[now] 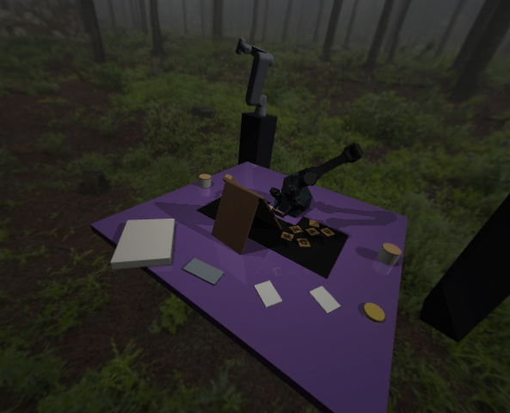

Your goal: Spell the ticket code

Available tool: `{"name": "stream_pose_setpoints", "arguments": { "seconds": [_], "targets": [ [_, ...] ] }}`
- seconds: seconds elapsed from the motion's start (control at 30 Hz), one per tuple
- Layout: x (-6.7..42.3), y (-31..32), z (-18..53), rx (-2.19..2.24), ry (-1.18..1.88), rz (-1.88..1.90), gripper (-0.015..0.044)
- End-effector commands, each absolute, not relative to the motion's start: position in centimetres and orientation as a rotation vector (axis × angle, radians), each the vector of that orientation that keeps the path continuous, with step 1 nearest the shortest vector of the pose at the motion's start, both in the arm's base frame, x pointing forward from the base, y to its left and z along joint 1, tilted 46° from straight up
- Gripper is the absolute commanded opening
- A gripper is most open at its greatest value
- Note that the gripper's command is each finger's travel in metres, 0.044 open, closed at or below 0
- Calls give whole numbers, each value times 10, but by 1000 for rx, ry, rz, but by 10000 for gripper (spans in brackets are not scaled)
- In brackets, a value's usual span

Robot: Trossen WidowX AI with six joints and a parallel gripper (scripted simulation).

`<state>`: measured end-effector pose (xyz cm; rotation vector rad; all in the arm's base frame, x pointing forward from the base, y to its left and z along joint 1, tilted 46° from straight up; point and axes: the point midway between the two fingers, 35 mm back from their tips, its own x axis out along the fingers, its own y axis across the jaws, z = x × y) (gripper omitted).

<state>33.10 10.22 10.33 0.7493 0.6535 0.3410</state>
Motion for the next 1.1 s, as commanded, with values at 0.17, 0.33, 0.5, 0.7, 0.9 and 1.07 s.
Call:
{"name": "stream_pose_setpoints", "arguments": {
  "seconds": [0.17,0.33,0.5,0.7,0.9,1.07],
  "targets": [
    [331,99,99,748,657,343,0],
    [331,97,97,748,657,343,0],
    [331,96,95,748,657,343,0],
    [332,94,93,748,657,343,0],
    [332,92,91,748,657,343,0],
    [332,90,89,747,657,342,0]
  ]
}}
